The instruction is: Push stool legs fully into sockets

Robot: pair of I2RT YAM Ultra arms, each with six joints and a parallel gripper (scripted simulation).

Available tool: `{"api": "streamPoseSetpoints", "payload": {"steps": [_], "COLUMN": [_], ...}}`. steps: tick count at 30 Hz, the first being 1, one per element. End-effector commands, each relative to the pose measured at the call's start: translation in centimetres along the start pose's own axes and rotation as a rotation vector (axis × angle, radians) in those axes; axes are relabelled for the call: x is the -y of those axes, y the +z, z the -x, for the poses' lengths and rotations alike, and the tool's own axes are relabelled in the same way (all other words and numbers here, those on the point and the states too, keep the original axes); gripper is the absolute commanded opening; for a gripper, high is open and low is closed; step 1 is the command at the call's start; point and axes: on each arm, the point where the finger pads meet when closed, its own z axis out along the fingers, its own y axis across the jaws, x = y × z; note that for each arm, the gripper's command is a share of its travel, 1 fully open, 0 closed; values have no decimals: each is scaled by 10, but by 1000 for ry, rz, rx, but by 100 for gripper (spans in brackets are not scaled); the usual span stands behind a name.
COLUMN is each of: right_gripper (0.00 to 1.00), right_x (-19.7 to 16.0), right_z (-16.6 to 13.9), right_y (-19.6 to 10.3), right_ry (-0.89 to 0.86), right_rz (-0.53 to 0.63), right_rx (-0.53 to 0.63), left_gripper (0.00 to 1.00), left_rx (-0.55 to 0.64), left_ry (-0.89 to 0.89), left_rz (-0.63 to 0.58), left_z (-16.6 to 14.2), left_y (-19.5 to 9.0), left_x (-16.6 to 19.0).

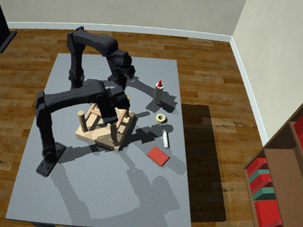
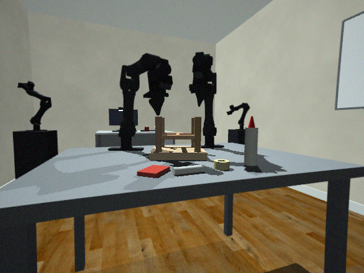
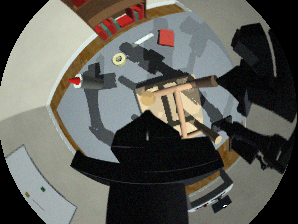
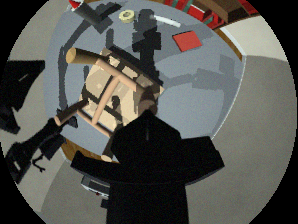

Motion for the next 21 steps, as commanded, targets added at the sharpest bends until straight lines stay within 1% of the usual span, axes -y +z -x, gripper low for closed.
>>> {"api": "streamPoseSetpoints", "payload": {"steps": [1,2,6,7,8,11,12,14,17,18,19,20,21], "right_gripper": [0,0,0,0,0,0,0,0,0,0,0,0,0], "right_x": [1,1,1,1,1,1,1,1,1,1,1,1,1], "right_z": [4,4,4,4,4,2,5,1,3,7,7,4,-1], "right_y": [-6,-6,-6,-6,-6,-4,-8,-18,-12,-13,-23,-26,-20], "right_ry": [-5,-5,-5,-5,-5,-3,-5,-5,-4,-4,-4,-4,-4], "right_rz": [-1,-1,-1,-1,-1,-1,-1,-1,-1,-1,-1,-1,-1], "right_rx": [21,21,21,21,21,15,6,24,-5,16,51,51,-21], "left_gripper": [0,0,0,0,0,0,0,0,0,0,0,0,0], "left_rx": [16,-14,10,5,15,15,17,17,17,17,17,17,17], "left_ry": [5,1,-1,-3,-2,-2,-2,-2,-2,-2,-2,-2,-2], "left_rz": [0,2,3,3,3,3,3,3,3,3,3,3,3], "left_z": [-3,-9,-6,-2,0,0,0,0,0,0,0,0,0], "left_y": [-14,-4,-12,-8,-11,-11,-11,-11,-11,-11,-11,-11,-11], "left_x": [4,3,1,1,1,1,1,1,1,1,1,1,1]}}
